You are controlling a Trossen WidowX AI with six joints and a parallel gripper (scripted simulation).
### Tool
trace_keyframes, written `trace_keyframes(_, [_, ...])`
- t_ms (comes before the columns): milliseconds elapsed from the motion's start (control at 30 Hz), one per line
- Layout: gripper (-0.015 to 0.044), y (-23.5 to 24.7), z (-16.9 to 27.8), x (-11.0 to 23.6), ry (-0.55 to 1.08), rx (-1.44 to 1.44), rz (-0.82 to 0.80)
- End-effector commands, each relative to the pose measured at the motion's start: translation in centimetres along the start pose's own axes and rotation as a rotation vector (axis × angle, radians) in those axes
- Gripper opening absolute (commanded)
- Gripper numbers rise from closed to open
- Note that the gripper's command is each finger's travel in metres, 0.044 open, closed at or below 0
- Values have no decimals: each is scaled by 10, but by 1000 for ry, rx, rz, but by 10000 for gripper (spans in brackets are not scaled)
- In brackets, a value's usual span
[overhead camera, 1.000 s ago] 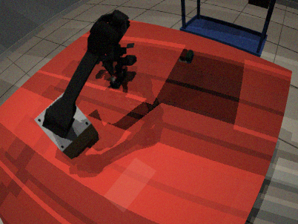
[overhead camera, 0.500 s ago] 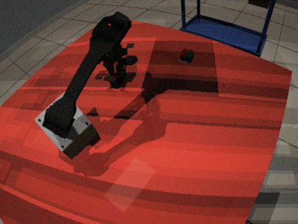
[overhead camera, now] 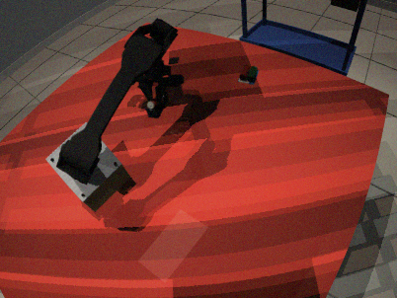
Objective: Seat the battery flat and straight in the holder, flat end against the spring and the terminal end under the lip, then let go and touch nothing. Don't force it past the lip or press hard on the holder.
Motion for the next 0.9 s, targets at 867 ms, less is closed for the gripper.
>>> trace_keyframes(867, [86,2,-14,0,24,-4,-4])
Point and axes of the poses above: the point midway between the two fingers, 35 mm back from their tips, its own x axis back along the fingers, its own y axis across the jaws, z = x × y, the point moved 1 cm from there along x, back along the fingers, and after that the axes turned 8 degrees about -x, right-handed, at the moved point
